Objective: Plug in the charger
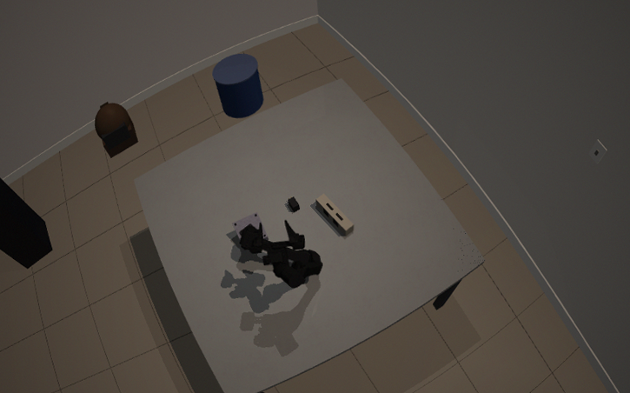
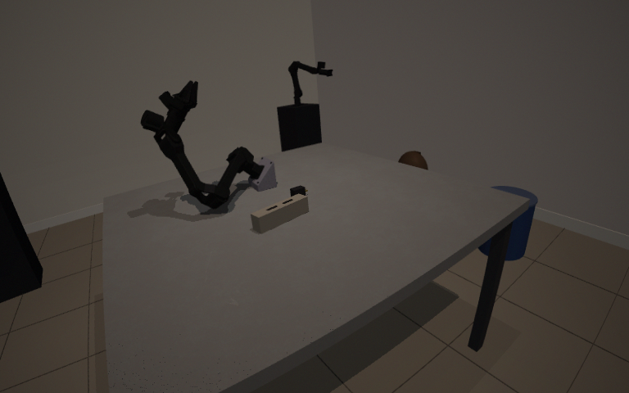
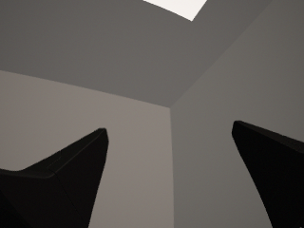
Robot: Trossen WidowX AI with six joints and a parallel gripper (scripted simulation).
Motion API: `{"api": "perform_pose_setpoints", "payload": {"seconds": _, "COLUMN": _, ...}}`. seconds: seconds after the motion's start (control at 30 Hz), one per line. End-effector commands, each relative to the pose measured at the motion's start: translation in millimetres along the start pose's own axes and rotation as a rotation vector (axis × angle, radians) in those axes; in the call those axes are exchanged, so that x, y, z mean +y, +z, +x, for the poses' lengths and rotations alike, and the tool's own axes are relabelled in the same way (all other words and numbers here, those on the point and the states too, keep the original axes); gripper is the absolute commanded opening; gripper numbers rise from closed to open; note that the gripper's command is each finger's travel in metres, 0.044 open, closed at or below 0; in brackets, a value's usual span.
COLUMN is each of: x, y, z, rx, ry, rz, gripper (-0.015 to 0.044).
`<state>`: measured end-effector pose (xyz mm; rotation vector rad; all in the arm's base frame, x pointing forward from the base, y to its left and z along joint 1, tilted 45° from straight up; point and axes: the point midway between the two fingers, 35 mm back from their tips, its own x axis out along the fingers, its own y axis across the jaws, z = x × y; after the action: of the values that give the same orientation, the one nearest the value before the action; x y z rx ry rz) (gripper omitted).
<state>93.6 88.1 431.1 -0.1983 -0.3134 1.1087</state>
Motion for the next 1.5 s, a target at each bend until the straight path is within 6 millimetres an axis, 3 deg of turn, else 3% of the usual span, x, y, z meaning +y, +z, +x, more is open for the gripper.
{"api": "perform_pose_setpoints", "payload": {"seconds": 0.0, "x": 0, "y": 0, "z": 0, "rx": 0.001, "ry": 0.000, "rz": -0.001, "gripper": 0.0426}}
{"api": "perform_pose_setpoints", "payload": {"seconds": 0.73, "x": 43, "y": -15, "z": 37, "rx": 0.216, "ry": -0.072, "rz": -0.290, "gripper": 0.0440}}
{"api": "perform_pose_setpoints", "payload": {"seconds": 1.47, "x": 65, "y": -56, "z": 86, "rx": 0.492, "ry": -0.113, "rz": -0.505, "gripper": 0.0440}}
